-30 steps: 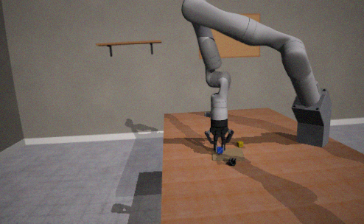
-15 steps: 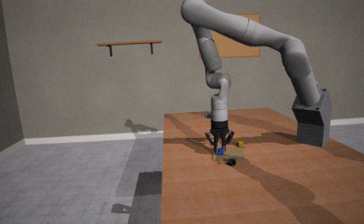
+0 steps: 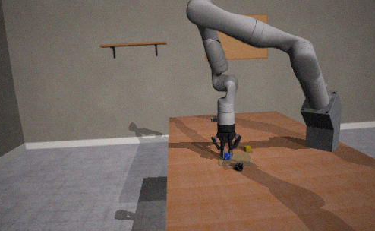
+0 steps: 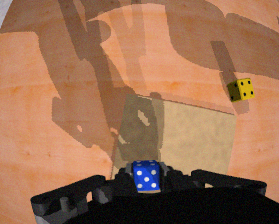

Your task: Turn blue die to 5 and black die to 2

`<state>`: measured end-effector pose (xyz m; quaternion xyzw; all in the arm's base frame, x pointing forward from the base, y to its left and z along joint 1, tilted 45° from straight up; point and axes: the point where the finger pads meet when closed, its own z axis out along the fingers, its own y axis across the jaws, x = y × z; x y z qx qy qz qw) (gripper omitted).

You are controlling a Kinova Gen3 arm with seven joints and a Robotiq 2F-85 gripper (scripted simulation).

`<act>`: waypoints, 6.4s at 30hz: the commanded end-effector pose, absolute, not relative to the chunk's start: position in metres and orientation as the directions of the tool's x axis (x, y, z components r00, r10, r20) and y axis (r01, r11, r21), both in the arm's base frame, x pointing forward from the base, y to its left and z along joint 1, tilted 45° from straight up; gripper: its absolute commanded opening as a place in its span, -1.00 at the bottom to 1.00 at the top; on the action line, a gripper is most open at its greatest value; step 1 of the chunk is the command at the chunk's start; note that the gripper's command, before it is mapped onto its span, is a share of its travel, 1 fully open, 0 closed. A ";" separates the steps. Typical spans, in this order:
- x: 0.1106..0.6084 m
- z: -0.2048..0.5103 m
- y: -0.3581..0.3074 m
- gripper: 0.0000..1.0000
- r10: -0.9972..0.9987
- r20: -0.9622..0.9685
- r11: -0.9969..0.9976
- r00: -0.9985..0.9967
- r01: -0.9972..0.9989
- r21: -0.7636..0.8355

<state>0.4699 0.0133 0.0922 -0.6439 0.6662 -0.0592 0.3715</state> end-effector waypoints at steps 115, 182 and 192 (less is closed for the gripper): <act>0.473 0.092 0.011 -0.58 -0.902 -0.417 0.162 0.110 -0.809 -0.565; 0.474 0.091 0.012 -0.58 -0.902 -0.417 0.162 0.110 -0.809 -0.565; 0.474 0.091 0.012 -0.42 -0.902 -0.417 0.162 0.110 -0.809 -0.565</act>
